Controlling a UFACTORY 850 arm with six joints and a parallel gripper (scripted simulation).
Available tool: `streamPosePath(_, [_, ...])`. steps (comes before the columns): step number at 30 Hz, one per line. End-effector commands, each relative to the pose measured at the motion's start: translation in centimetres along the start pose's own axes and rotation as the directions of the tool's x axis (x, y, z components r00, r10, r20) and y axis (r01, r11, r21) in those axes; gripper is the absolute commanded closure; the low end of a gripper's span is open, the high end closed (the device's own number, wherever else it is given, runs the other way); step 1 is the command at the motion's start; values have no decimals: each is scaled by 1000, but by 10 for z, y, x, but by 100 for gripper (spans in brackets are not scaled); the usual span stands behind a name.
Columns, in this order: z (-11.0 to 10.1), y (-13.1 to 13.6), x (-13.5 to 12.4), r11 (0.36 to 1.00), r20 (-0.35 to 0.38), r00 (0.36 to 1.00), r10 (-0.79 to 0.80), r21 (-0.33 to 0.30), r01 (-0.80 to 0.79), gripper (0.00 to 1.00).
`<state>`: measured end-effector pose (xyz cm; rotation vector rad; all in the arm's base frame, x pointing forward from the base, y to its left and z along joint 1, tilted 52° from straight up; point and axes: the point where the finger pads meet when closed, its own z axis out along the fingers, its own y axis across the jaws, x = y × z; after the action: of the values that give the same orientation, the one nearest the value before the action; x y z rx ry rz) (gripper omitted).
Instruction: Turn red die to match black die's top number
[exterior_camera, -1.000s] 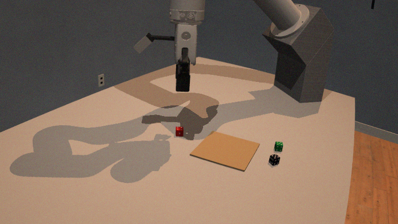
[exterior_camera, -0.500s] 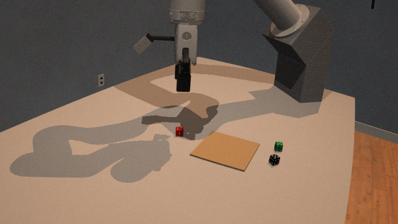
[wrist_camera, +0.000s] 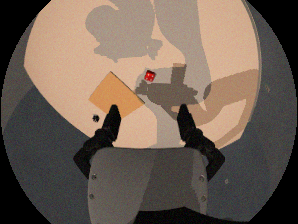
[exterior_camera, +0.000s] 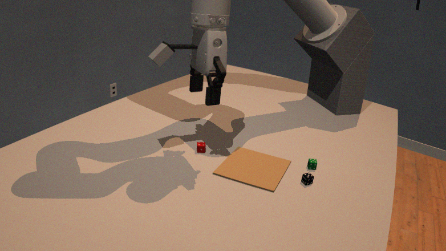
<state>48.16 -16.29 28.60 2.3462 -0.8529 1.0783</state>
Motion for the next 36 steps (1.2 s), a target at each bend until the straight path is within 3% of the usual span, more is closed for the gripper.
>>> streamPosePath(1, [3, 0, 0, 985, 11, 985, -173, -5, 173, 0])
streamPosePath(7, [4, 0, 0, 962, 12, 962, -275, -4, 275, 0])
streamPosePath(21, [12, -1, -1, 758, 12, 758, -652, 0, 652, 0])
streamPosePath(23, [12, -1, -1, 758, 12, 758, -652, 0, 652, 0])
streamPosePath(25, [14, -1, -1, 686, 12, 686, -727, 2, 727, 0])
streamPosePath(30, [16, -1, -1, 603, 12, 603, -797, 3, 798, 0])
streamPosePath(36, [19, -1, -2, 453, 11, 453, -891, 5, 891, 0])
